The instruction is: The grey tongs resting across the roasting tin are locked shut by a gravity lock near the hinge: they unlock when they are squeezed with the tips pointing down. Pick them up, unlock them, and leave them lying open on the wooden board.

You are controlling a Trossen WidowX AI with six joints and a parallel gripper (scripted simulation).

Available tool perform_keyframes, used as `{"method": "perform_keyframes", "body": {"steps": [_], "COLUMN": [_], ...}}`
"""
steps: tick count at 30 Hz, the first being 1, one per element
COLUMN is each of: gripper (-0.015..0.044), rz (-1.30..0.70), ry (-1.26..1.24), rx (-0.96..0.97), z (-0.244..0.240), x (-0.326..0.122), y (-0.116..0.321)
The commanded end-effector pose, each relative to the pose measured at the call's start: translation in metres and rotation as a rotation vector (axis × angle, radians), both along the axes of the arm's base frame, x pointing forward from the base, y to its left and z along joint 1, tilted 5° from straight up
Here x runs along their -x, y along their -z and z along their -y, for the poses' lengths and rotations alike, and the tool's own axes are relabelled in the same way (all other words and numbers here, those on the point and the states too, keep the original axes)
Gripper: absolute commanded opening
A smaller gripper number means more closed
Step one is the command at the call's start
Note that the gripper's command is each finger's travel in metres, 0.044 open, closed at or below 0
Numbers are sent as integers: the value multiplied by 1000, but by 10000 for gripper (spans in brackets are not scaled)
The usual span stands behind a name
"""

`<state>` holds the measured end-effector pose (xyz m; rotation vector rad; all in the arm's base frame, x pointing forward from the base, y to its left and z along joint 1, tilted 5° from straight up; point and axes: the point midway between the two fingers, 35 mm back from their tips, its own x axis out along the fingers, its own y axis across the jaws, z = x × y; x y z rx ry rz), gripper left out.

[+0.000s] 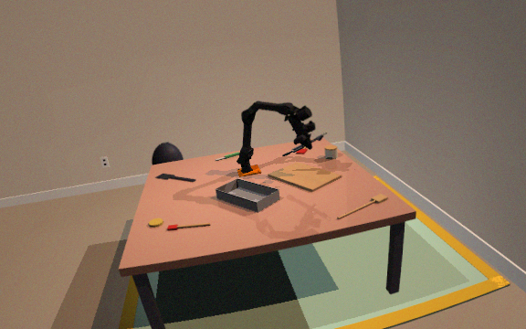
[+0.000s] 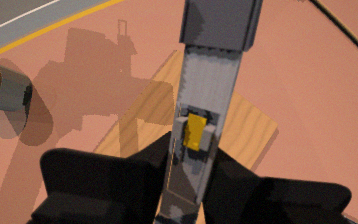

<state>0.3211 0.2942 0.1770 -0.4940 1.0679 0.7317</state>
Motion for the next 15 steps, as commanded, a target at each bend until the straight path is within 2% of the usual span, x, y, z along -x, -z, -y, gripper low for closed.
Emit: {"method": "perform_keyframes", "body": {"steps": [1,15], "gripper": [-150,-150], "rz": [39,174], "ry": [-4,-9], "rx": [-51,-205], "z": [0,3], "x": [0,3], "y": [-6,-16]}}
